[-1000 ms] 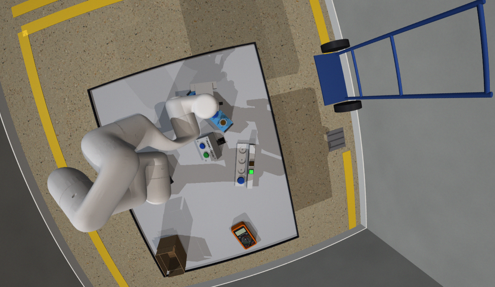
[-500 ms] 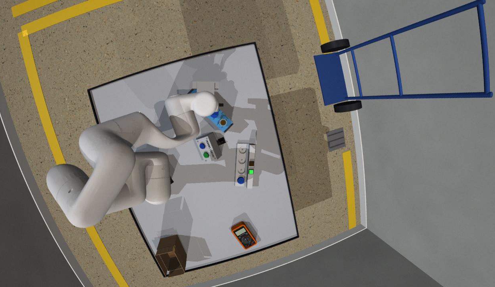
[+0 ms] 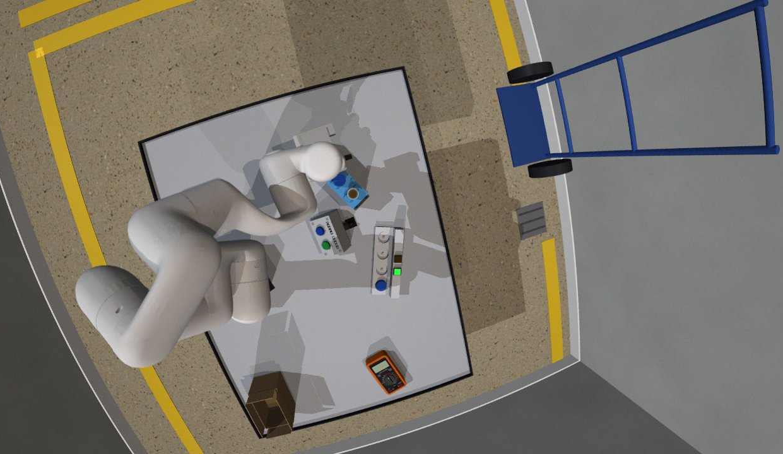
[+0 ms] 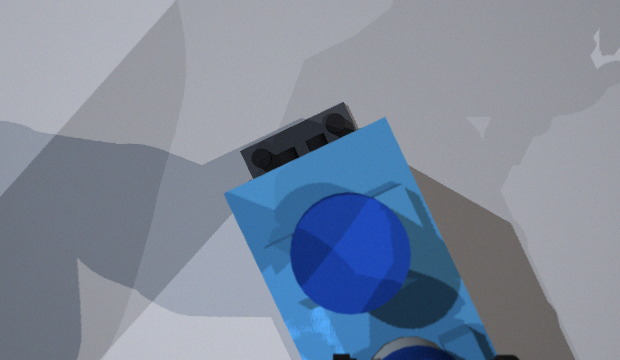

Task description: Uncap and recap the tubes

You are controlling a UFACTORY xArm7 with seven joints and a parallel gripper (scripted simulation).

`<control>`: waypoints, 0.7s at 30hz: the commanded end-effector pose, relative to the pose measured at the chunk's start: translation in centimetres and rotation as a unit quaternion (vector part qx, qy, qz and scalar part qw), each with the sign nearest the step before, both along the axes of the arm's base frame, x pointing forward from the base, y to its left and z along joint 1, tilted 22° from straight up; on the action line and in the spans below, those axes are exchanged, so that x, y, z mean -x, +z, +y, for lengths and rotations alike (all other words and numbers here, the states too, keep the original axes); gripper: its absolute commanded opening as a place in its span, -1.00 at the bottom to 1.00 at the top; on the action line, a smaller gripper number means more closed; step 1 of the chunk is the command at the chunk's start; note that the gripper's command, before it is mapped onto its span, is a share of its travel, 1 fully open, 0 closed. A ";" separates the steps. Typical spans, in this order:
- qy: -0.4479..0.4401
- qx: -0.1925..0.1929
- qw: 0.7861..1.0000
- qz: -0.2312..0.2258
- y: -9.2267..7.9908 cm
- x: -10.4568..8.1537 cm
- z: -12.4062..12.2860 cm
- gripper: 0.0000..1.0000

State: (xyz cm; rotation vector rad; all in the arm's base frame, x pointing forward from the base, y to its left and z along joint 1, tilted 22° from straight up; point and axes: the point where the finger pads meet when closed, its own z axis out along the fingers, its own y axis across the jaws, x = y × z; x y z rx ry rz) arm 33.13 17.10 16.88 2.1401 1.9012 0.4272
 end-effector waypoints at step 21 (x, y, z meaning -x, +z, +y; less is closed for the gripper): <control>0.472 0.183 0.862 -0.010 0.1 -0.1 0.0 -0.08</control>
